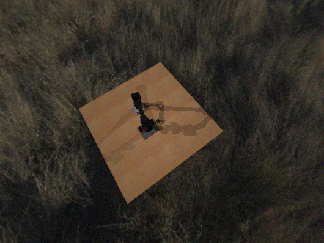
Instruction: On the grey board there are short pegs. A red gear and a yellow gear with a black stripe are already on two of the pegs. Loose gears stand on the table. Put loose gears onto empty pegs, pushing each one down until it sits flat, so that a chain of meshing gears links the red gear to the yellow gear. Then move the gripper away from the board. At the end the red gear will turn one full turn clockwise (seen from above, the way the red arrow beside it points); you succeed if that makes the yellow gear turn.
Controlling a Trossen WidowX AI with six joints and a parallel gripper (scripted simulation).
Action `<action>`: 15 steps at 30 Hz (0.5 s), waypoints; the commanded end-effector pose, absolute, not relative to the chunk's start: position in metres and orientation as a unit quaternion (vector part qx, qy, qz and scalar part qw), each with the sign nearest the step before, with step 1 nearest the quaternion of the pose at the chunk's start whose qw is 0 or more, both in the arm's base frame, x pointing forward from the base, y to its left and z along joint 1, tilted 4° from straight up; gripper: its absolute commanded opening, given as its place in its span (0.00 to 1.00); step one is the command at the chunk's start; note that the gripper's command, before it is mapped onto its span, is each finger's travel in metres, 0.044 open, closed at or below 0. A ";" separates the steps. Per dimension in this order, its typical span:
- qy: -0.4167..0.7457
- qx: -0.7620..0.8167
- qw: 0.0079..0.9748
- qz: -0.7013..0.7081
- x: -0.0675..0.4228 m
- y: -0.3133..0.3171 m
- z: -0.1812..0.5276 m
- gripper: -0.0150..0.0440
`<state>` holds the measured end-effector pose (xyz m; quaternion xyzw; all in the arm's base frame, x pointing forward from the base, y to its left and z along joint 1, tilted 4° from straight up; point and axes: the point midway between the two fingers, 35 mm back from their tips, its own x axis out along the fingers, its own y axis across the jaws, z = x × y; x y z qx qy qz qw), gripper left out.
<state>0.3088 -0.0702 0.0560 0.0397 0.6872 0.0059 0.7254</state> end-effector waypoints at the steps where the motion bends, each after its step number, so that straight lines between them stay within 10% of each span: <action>1: 0.686 0.013 0.726 0.031 0.309 -0.070 0.058 0.49; 15: 0.684 -0.018 0.726 0.060 0.306 -0.074 0.104 0.49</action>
